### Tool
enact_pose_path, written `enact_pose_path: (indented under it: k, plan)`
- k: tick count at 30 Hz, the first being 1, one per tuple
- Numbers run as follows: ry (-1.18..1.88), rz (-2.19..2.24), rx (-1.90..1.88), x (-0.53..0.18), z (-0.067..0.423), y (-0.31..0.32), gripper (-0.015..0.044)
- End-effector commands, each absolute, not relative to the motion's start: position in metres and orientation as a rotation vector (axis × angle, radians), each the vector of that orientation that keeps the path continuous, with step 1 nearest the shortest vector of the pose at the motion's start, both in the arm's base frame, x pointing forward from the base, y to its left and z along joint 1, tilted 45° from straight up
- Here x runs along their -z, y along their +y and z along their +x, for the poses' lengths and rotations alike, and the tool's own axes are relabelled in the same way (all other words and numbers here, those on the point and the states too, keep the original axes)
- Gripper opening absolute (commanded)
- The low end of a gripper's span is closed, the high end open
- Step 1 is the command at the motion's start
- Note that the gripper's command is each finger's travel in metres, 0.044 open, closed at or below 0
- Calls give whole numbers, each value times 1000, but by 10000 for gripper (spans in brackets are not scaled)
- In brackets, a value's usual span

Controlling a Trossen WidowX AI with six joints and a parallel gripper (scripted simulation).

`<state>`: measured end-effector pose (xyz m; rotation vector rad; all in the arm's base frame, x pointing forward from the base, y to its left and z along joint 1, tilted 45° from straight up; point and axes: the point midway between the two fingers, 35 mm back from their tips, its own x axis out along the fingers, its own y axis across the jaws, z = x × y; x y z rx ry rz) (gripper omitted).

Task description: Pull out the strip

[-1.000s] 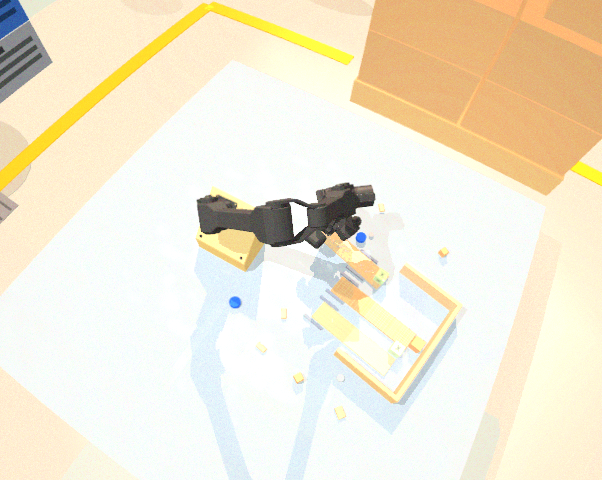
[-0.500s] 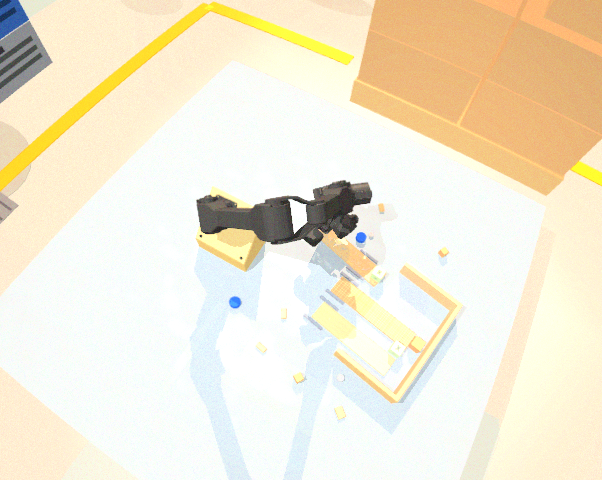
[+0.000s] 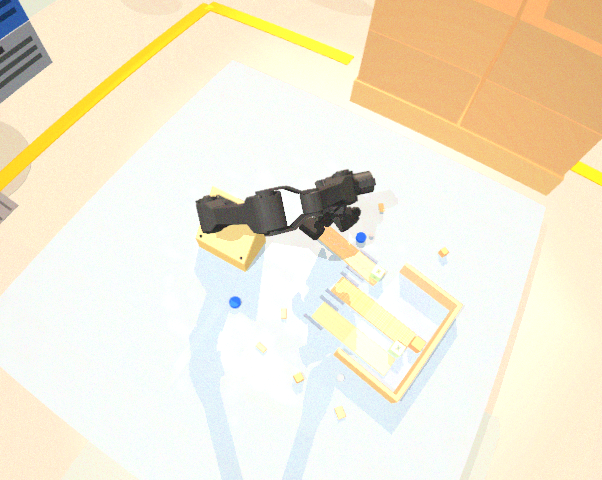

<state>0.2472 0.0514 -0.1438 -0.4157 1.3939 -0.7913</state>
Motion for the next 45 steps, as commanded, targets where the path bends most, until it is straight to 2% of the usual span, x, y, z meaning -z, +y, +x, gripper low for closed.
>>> enact_pose_path:
  k: [1, 17, 45]
  plan:
    - [1396, -407, 791, 139, 251, 55, 26]
    - [1435, -483, 727, 122, 315, 42, 440]
    - [1429, -482, 730, 85, 430, 25, 440]
